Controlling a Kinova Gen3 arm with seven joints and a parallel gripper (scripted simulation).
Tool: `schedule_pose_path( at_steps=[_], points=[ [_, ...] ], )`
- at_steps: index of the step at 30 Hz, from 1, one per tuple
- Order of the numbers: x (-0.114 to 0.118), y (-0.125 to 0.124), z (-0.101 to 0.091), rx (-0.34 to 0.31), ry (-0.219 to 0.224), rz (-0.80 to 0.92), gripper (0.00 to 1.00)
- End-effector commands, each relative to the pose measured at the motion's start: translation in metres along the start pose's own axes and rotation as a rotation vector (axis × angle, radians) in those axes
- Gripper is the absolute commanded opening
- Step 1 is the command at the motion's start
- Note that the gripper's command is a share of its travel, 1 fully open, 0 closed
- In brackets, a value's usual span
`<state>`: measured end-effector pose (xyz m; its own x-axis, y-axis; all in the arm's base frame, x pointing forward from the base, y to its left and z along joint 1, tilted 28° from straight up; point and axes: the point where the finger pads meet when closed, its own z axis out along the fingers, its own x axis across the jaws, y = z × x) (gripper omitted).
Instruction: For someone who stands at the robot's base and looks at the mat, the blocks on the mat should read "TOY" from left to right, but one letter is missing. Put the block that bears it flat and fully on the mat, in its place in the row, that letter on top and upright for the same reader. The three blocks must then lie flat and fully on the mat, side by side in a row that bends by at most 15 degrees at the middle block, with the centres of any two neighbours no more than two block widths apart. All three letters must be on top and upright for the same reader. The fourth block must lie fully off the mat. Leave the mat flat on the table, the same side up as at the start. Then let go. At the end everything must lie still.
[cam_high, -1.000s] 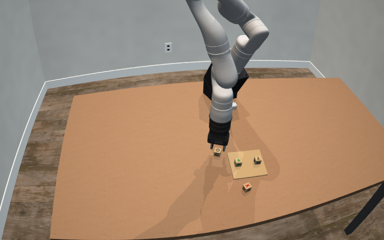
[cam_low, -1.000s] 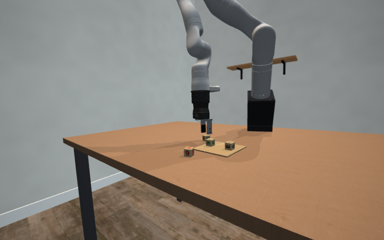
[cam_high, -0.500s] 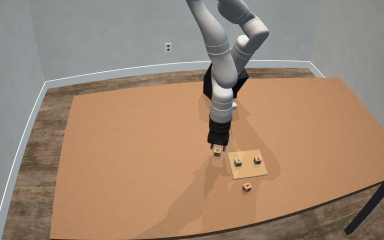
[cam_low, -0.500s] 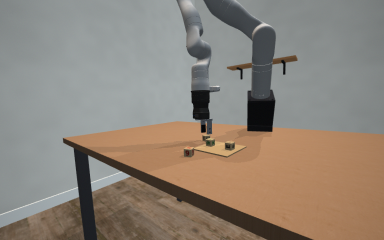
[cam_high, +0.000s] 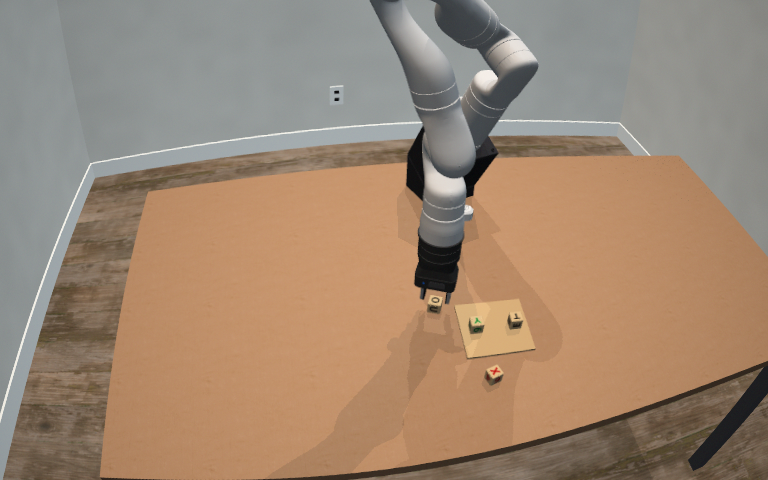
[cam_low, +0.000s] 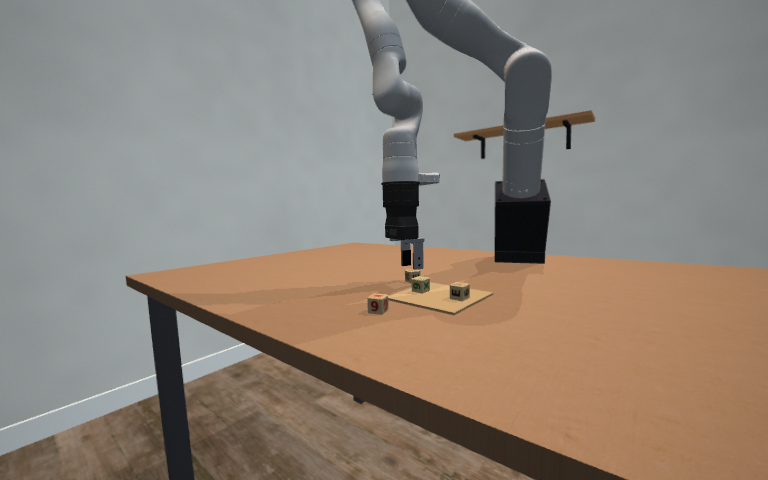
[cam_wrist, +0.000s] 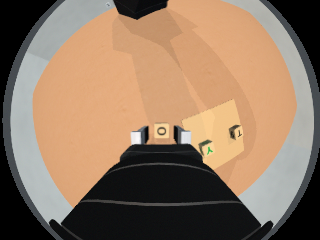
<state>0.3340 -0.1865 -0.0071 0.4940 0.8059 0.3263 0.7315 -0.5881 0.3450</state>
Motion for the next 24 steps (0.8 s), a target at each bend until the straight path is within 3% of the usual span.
schedule_pose_path(
  at_steps=[1, 24],
  points=[
    [0.001, -0.001, 0.003, 0.002, 0.002, 0.001, 0.86],
    [0.001, -0.001, 0.030, 0.002, 0.002, 0.001, 0.86]
  ],
)
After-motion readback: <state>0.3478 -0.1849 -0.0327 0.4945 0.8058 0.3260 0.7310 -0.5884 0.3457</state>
